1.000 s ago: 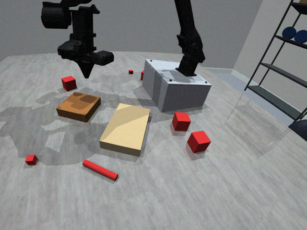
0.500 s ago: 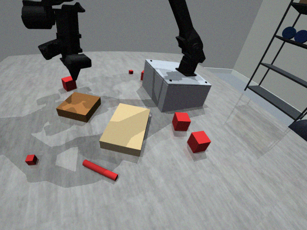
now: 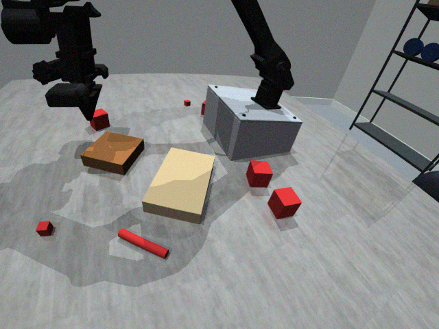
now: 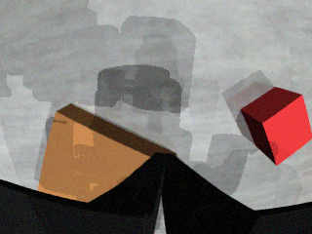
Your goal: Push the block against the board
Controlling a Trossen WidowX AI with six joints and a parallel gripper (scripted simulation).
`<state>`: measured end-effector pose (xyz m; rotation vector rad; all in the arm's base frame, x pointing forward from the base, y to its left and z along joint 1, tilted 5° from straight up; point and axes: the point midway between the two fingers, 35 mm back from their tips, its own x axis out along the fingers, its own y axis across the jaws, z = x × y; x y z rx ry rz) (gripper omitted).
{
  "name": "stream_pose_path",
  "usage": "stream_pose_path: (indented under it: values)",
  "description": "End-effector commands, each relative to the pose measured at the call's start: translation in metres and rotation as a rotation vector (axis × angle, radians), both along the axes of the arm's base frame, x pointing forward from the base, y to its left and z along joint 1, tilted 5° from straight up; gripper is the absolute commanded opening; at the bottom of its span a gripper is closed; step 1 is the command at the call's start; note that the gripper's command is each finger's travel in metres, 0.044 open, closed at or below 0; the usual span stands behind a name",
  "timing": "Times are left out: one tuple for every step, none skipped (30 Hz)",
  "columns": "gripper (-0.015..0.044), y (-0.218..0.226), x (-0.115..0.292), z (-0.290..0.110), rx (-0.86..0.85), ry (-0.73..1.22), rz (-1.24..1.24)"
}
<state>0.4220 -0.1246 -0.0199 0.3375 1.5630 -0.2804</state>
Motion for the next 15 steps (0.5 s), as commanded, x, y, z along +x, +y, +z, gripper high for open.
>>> stream_pose_path:
  values:
    - [0.0000,0.006,0.009,-0.006,0.006,0.016,-0.135]
    - [0.0000,0.006,0.011,-0.006,0.005,0.017,-0.169]
    - [0.0000,0.007,0.013,-0.006,0.005,0.019,-0.203]
    - [0.0000,0.008,0.016,-0.006,0.005,0.020,-0.237]
    - [0.0000,0.010,0.018,-0.006,0.005,0.022,-0.271]
    - [0.0000,0.011,0.020,-0.006,0.004,0.023,-0.306]
    - [0.0000,0.011,0.022,-0.006,0.004,0.024,-0.334]
    - [0.0000,0.012,0.023,-0.007,0.004,0.025,-0.351]
    - [0.0000,0.012,0.023,-0.007,0.004,0.025,-0.356]
    - [0.0000,0.012,0.023,-0.007,0.004,0.025,-0.356]
    - [0.0000,0.012,0.023,-0.007,0.004,0.025,-0.356]
    - [0.0000,0.012,0.023,-0.007,0.004,0.025,-0.356]
    - [0.0000,0.012,0.023,-0.007,0.004,0.025,-0.356]
    - [0.0000,0.012,0.023,-0.007,0.004,0.025,-0.356]
    - [0.0000,0.012,0.023,-0.010,0.004,0.025,-0.356]
